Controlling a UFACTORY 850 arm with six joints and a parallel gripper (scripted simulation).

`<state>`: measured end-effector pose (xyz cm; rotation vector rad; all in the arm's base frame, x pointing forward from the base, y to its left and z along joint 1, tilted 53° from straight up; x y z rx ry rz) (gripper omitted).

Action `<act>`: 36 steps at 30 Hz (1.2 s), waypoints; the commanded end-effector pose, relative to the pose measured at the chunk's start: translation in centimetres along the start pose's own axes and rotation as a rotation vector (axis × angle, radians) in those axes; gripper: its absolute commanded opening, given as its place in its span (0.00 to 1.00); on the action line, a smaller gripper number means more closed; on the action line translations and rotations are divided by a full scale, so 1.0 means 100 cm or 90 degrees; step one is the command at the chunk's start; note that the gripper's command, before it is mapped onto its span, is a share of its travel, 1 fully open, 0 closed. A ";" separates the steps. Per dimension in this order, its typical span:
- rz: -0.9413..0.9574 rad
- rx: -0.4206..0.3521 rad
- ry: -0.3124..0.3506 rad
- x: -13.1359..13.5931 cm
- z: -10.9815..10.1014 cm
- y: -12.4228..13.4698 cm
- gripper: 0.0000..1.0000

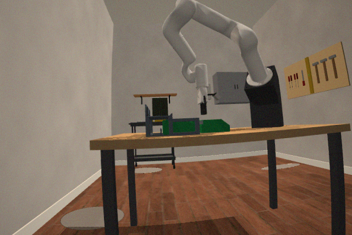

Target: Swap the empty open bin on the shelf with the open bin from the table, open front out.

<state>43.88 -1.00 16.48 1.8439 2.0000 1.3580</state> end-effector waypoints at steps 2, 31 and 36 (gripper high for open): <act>0.000 0.000 0.000 0.000 0.008 0.000 0.26; 0.000 0.000 0.000 0.000 0.028 0.001 0.26; 0.000 0.000 0.000 0.000 0.028 0.001 0.26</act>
Point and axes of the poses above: the point where the finger pads meet when closed, its own z axis out along the fingers, its own x axis across the jaws, y = z × x, the point moved 7 cm from there along -z, back along the fingers, and after that the axes turned 7 degrees about -z, right-handed, at the moved point
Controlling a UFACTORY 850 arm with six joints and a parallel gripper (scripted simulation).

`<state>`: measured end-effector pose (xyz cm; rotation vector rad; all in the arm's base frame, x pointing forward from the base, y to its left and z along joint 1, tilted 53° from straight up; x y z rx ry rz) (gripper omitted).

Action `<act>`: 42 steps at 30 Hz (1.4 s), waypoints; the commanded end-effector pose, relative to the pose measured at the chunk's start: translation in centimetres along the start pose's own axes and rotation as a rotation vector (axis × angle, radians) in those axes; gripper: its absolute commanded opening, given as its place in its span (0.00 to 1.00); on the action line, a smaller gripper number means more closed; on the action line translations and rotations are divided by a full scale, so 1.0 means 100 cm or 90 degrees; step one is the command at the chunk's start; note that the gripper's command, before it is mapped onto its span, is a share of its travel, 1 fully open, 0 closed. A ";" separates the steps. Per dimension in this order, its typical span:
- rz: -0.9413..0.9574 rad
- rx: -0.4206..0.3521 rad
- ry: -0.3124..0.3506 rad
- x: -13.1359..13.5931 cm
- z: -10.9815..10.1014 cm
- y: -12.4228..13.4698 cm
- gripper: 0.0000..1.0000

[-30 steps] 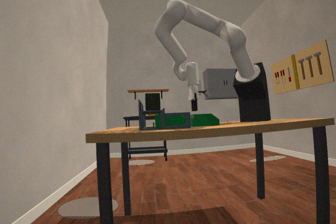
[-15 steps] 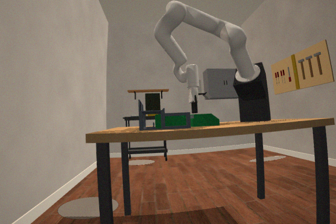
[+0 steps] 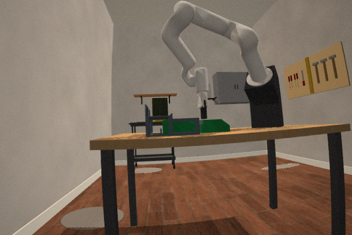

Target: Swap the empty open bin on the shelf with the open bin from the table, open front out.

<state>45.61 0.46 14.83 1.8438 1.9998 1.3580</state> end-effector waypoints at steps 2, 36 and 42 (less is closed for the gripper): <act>0.000 0.000 0.000 0.000 0.000 0.000 0.26; 0.000 0.000 0.000 0.000 0.025 0.000 0.26; 0.000 0.000 0.000 0.000 0.031 0.000 0.26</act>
Point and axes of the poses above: the point where the finger pads meet when closed, its own z axis out along the fingers, its own x axis across the jaws, y = z × x, the point moved 7 cm from there along -z, back along the fingers, and after that the axes turned 7 degrees about -z, right-handed, at the moved point
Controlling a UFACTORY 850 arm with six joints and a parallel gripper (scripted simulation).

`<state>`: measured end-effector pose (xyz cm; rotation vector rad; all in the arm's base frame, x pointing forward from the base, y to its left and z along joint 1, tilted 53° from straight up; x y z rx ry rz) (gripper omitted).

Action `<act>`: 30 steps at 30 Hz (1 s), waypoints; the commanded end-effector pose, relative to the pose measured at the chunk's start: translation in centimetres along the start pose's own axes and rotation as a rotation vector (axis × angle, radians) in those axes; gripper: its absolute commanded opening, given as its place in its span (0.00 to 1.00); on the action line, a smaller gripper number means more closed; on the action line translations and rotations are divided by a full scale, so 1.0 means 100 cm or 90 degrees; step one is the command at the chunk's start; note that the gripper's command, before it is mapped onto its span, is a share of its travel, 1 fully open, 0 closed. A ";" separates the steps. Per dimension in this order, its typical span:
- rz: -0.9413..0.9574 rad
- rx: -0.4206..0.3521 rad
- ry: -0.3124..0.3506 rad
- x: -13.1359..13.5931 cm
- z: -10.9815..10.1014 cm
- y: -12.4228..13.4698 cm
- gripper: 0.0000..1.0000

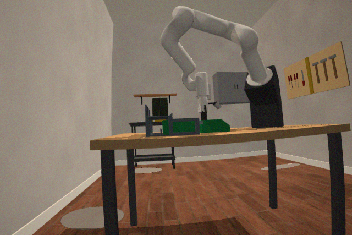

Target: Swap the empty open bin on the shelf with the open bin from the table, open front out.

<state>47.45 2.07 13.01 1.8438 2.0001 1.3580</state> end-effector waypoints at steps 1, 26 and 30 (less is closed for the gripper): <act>0.000 0.000 0.000 0.000 0.002 0.000 0.26; 0.000 0.000 0.000 0.000 0.012 0.000 0.26; 0.000 0.000 0.000 0.000 0.012 0.000 0.26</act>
Point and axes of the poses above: the point where the finger pads meet when closed, its own z axis out along the fingers, its own x axis across the jaws, y = z × x, the point moved 7 cm from there along -z, back along the fingers, and after that the axes turned 7 degrees about -z, right-handed, at the moved point
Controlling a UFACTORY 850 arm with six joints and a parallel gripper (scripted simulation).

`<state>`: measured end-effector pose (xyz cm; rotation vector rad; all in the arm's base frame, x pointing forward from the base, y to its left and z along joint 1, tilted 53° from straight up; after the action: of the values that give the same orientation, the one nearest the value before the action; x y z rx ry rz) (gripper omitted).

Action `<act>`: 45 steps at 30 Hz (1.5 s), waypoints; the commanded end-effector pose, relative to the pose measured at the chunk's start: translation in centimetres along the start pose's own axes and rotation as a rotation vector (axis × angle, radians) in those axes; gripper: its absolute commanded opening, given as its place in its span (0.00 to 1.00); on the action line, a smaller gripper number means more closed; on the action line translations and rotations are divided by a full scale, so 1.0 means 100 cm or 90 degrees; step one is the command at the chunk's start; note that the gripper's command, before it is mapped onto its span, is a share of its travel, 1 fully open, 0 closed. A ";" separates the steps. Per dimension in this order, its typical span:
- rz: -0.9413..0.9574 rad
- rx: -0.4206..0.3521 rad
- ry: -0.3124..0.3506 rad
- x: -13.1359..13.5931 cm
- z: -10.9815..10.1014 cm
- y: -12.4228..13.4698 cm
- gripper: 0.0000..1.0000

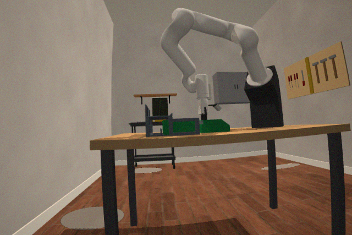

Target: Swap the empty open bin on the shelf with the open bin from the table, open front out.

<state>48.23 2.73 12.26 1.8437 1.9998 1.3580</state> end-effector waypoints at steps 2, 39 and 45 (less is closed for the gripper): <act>0.000 0.000 0.000 0.000 0.000 0.000 0.00; 0.000 0.000 0.000 0.000 -0.001 0.000 0.00; 0.000 0.000 0.000 0.000 -0.008 0.000 0.00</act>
<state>47.94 2.48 12.54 1.8437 1.9998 1.3581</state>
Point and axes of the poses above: the point where the finger pads meet when closed, its own z axis out along the fingers, its own x axis across the jaws, y = z × x, the point moved 7 cm from there along -z, back along the fingers, and after that the axes turned 7 degrees about -z, right-handed, at the moved point
